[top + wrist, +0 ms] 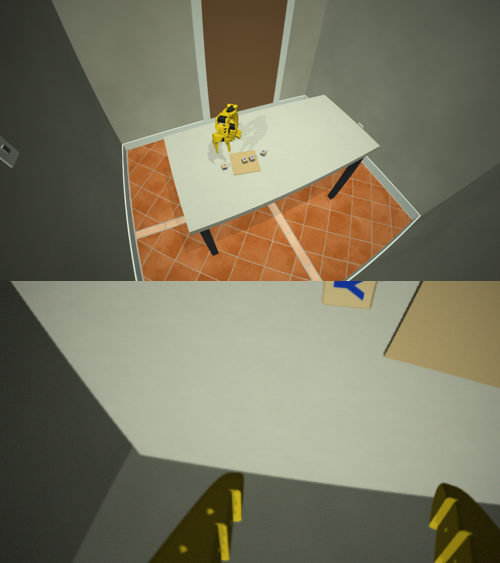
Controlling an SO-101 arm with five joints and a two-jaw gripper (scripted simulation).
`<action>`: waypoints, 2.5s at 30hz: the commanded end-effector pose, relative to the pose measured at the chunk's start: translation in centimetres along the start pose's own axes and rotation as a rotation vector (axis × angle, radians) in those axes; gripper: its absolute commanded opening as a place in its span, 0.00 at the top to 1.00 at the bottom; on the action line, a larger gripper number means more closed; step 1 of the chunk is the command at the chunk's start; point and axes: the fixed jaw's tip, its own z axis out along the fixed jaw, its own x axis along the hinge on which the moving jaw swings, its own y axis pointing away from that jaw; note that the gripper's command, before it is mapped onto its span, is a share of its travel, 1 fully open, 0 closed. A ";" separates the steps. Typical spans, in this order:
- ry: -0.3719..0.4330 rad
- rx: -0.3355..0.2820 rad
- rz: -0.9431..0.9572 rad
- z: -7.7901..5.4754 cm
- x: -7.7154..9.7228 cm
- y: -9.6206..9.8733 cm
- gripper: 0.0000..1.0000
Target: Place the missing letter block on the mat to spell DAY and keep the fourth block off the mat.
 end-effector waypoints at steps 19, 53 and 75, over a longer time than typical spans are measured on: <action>0.109 -0.072 -0.032 -2.1 1.1 0.8 0.68; -0.308 0.198 -0.031 7.6 -2.5 -1.4 0.68; -0.196 0.125 -0.033 5.7 -0.9 -0.2 0.68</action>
